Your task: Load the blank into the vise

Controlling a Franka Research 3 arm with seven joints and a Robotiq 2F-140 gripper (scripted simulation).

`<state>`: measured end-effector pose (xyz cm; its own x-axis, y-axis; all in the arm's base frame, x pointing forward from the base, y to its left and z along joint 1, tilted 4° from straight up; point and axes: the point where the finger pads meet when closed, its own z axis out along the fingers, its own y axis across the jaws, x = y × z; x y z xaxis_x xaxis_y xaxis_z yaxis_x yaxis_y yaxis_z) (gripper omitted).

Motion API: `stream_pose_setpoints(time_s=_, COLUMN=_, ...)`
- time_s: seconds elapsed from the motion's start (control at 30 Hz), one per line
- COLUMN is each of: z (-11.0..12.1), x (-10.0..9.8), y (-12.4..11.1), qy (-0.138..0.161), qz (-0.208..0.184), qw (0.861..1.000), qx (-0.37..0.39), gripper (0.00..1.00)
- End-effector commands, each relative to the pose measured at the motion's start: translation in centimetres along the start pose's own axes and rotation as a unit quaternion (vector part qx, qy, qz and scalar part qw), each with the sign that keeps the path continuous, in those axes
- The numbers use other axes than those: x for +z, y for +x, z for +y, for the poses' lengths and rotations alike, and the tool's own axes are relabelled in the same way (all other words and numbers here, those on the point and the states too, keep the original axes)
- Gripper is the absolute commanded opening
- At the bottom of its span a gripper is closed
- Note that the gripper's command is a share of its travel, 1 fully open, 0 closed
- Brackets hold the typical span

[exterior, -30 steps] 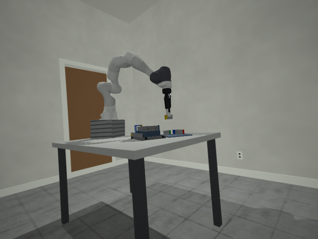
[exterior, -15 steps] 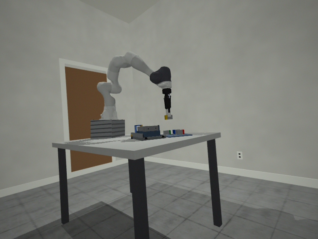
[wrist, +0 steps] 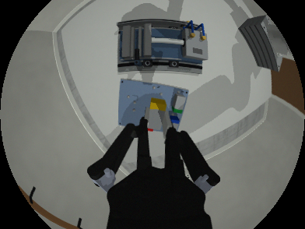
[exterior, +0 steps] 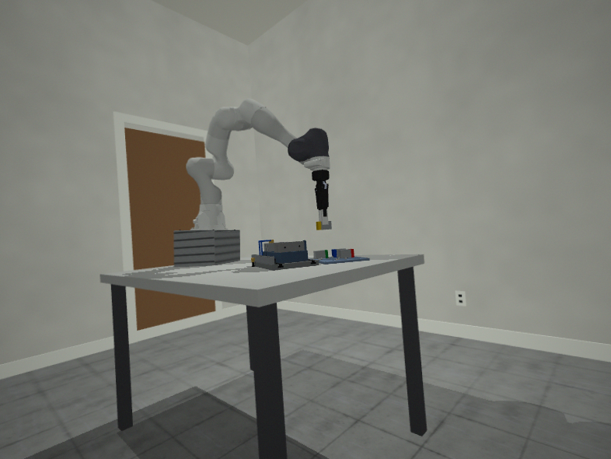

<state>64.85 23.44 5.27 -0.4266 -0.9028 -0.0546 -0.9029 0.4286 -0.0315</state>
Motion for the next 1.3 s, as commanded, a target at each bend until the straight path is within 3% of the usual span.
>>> stream_pose_setpoints(time_s=0.0, z=-0.27, x=0.07, y=-0.17, qy=0.002, qz=-0.001, qw=1.000, qx=-0.002, gripper=0.00)
stream_pose_setpoints(time_s=1.27, z=-0.31, x=0.28, y=-0.30, qy=0.002, qz=-0.001, qw=1.000, qx=-0.002, gripper=0.00)
